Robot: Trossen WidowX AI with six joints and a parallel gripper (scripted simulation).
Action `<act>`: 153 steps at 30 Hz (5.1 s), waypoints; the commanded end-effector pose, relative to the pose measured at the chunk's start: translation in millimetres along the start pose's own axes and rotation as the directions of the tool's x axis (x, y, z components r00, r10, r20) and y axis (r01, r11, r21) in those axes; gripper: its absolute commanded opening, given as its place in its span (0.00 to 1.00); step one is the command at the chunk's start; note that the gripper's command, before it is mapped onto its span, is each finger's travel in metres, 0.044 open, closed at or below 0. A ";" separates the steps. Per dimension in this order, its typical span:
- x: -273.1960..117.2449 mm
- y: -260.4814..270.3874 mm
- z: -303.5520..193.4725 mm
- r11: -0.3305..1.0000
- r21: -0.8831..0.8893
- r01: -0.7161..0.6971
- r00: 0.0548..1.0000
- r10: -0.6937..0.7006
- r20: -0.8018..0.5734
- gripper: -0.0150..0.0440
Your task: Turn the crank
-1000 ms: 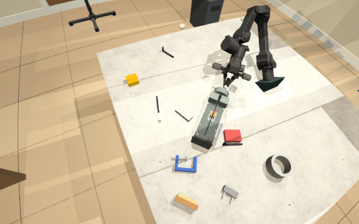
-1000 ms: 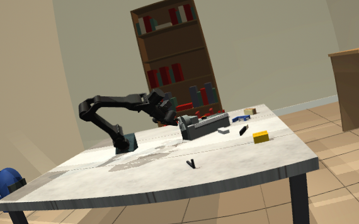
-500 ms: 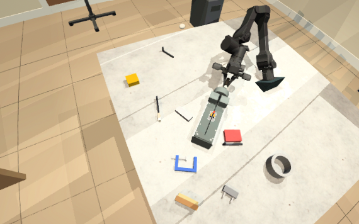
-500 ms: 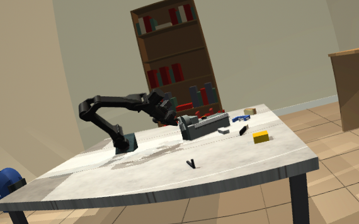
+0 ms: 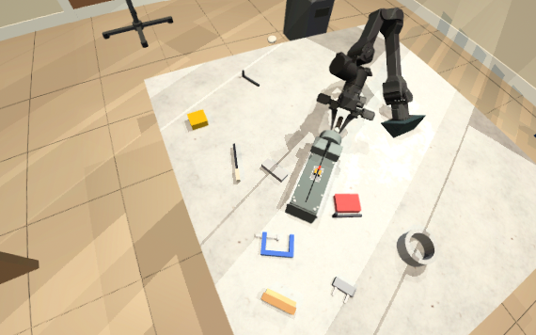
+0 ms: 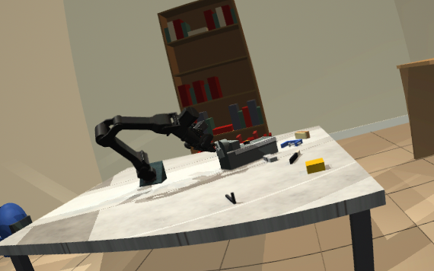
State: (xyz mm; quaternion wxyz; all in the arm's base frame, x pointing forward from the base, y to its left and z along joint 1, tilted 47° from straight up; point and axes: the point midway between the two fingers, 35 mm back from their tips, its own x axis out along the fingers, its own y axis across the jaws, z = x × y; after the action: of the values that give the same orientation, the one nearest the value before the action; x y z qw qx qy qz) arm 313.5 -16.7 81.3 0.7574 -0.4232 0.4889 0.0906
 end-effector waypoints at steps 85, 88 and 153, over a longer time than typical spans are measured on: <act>40.3 23.2 136.8 0.791 0.466 0.397 0.918 -0.345 -0.198 1.00; 40.3 23.2 136.8 0.791 0.466 0.397 0.918 -0.345 -0.198 1.00; -46.4 1.5 49.5 1.000 0.001 0.005 1.000 -0.005 0.002 1.00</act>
State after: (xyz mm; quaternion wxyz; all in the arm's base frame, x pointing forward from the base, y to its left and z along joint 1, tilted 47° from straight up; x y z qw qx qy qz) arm 325.4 39.3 134.4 0.7604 -0.4217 0.4867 0.0840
